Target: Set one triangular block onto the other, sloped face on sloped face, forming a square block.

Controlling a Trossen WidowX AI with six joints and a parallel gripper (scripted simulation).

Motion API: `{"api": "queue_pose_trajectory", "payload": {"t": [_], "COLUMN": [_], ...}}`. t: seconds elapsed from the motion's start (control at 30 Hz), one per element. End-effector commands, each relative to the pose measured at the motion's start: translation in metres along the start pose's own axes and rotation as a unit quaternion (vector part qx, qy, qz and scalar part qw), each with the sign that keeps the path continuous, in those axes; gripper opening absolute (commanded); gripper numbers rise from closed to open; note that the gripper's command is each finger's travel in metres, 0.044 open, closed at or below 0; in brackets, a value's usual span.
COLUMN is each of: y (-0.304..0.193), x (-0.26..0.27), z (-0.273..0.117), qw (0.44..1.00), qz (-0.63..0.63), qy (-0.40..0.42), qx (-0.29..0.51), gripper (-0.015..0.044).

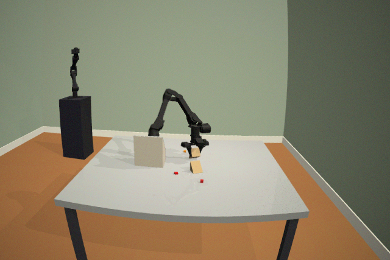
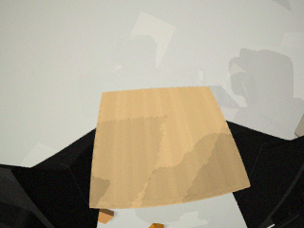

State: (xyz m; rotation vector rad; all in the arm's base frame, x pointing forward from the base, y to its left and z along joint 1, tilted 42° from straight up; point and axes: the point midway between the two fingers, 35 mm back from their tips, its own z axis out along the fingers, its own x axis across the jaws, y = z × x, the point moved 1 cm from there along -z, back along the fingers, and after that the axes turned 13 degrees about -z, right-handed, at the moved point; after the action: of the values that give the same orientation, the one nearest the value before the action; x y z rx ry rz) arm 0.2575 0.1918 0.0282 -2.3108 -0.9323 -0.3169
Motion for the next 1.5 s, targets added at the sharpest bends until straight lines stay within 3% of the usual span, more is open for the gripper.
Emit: {"api": "queue_pose_trajectory", "payload": {"t": [0.0,0.93,0.97,1.47], "y": [-0.007,-0.061,-0.058,-0.058], "x": [0.002,0.015,0.013,0.013], "z": [-0.004,-0.003,-0.004,-0.004], "qw": [0.999,0.915,0.931,0.931], "qz": [0.001,0.007,0.006,0.006], "qy": [-0.008,-0.087,-0.08,-0.08], "qx": [-0.053,-0.395,-0.356,-0.356], "gripper": [0.0,0.0,0.0026,0.042]}}
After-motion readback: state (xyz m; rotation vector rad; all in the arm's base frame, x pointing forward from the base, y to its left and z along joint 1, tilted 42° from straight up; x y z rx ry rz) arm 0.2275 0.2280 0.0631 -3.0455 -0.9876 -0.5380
